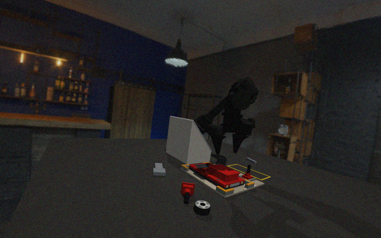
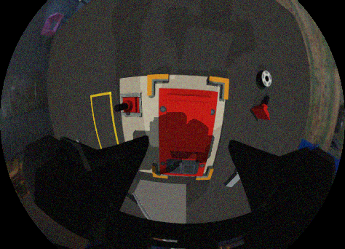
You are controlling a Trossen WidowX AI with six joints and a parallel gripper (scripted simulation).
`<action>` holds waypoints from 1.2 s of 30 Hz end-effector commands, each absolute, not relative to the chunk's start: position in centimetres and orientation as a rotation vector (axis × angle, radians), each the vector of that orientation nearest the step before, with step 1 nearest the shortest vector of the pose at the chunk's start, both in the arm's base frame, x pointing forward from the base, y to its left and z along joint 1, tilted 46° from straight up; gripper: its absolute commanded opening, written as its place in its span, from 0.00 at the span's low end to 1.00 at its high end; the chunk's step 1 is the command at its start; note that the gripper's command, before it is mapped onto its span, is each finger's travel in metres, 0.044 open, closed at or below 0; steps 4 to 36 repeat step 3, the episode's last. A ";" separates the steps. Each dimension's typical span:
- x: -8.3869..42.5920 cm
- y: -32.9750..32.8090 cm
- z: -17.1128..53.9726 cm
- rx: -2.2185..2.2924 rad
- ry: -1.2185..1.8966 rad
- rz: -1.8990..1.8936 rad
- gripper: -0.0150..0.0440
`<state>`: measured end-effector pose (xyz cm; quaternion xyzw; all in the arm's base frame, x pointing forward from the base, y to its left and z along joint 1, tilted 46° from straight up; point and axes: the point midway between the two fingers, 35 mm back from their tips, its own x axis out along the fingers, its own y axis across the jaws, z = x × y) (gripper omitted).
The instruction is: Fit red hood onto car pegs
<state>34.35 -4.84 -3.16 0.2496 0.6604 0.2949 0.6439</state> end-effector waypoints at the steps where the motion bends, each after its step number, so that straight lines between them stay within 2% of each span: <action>1: 34.4 -5.0 -3.1 0.560 1.504 0.671 1.00; 36: 34.4 -5.0 -3.1 0.560 1.504 0.671 1.00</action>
